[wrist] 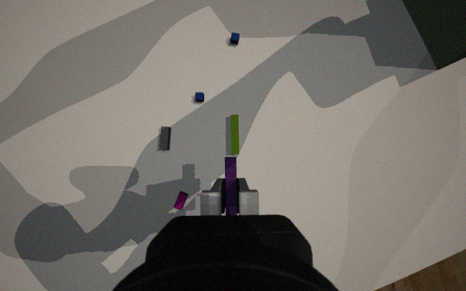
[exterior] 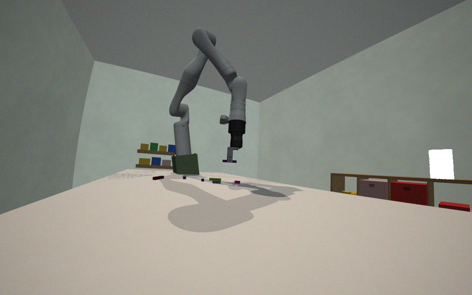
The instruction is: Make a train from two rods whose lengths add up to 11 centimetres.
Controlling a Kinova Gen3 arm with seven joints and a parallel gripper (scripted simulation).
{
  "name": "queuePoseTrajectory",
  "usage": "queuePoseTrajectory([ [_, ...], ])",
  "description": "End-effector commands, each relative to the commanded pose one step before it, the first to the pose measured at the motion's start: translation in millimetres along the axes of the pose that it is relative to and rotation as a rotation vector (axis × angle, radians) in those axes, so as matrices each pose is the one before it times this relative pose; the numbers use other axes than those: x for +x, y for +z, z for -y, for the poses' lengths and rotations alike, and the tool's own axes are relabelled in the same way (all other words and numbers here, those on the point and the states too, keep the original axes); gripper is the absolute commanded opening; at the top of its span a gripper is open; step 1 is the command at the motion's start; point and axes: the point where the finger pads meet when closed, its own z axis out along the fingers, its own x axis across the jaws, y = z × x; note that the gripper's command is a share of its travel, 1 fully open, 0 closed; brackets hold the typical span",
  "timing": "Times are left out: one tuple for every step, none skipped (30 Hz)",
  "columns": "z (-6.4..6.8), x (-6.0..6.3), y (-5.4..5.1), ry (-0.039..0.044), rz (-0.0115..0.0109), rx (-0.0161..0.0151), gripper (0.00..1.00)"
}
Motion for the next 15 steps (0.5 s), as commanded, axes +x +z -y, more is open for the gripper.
queuePoseTrajectory([
  [0.31, 3.25, 8.55, -0.00416, -0.00626, 0.0053, 0.24],
  [-0.02, 0.04, 4.33, 0.0, 0.0, 0.0, 0.24],
  [-0.02, 0.04, 4.47, 0.0, 0.0, 0.0, 0.24],
  [-0.02, 0.04, 4.55, 0.0, 0.0, 0.0, 0.24],
  [-0.02, 0.04, 4.57, 0.0, 0.0, 0.0, 0.24],
  [-0.02, 0.04, 4.54, 0.0, 0.0, 0.0, 0.24],
  [-0.02, 0.04, 4.46, 0.0, 0.0, 0.0, 0.24],
  [-0.02, 0.04, 4.32, 0.0, 0.0, 0.0, 0.24],
  [-0.02, 0.04, 4.12, 0.0, 0.0, 0.0, 0.24],
  [-0.01, 0.04, 3.88, 0.0, 0.0, 0.0, 0.24],
  [-0.02, 0.03, 3.59, 0.0, 0.0, 0.0, 0.24],
  [-0.02, 0.03, 3.26, 0.0, 0.0, 0.0, 0.24],
  [-0.01, 0.03, 2.89, -0.00001, 0.0, 0.0, 0.24],
  [-0.02, 0.02, 2.51, 0.00001, 0.0, 0.0, 0.24],
  [0.0, 0.02, 2.1, -0.00001, 0.0, 0.0, 0.24],
])
